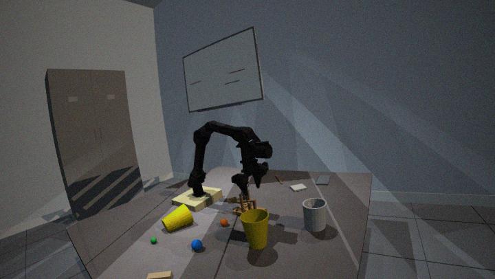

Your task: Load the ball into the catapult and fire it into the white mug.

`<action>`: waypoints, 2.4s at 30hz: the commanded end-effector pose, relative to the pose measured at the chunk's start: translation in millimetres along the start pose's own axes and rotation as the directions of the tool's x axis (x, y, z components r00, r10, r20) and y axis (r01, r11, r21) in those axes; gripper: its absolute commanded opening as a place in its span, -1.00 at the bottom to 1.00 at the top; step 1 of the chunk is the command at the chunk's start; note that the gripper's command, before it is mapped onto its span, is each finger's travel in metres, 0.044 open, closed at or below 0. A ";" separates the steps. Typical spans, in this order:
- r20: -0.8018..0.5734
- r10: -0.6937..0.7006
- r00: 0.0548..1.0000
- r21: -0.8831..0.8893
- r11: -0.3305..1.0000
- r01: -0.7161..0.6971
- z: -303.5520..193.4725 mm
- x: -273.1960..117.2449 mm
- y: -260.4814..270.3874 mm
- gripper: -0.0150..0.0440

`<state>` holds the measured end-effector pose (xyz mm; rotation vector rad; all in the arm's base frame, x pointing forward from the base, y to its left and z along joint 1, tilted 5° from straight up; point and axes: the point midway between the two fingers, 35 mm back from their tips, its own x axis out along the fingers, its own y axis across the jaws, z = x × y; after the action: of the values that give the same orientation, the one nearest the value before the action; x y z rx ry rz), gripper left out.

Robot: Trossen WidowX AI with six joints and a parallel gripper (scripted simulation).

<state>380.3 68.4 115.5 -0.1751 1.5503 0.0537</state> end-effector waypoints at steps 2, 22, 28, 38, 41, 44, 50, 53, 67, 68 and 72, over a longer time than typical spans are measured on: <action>0.015 0.001 1.000 0.000 1.000 -0.001 0.4 -10.3 0.0 1.00; 0.019 0.001 1.000 -0.001 1.000 -0.001 -2.5 35.5 -0.1 1.00; 0.019 0.001 1.000 -0.001 1.000 -0.001 -1.8 45.3 -0.1 1.00; 0.019 0.001 1.000 -0.001 1.000 -0.001 -1.4 61.6 0.0 1.00; 0.019 0.001 1.000 -0.001 1.000 -0.001 -1.4 66.5 0.0 1.00; 0.019 0.001 1.000 -0.001 1.000 -0.001 -1.5 71.4 -0.1 1.00; 0.019 0.001 1.000 -0.001 1.000 -0.001 -2.0 81.0 -0.1 1.00; 0.019 0.001 1.000 -0.001 1.000 -0.001 -2.2 83.4 -0.1 1.00; 0.021 0.001 1.000 0.005 1.000 -0.001 -1.1 80.2 -0.1 -0.05; 0.021 0.001 1.000 0.005 1.000 -0.001 -1.1 80.2 -0.1 -0.07; 0.021 0.001 1.000 0.005 1.000 -0.001 -0.7 69.3 -0.1 -0.29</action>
<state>380.5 62.1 36.2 -0.1703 1.5323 0.0530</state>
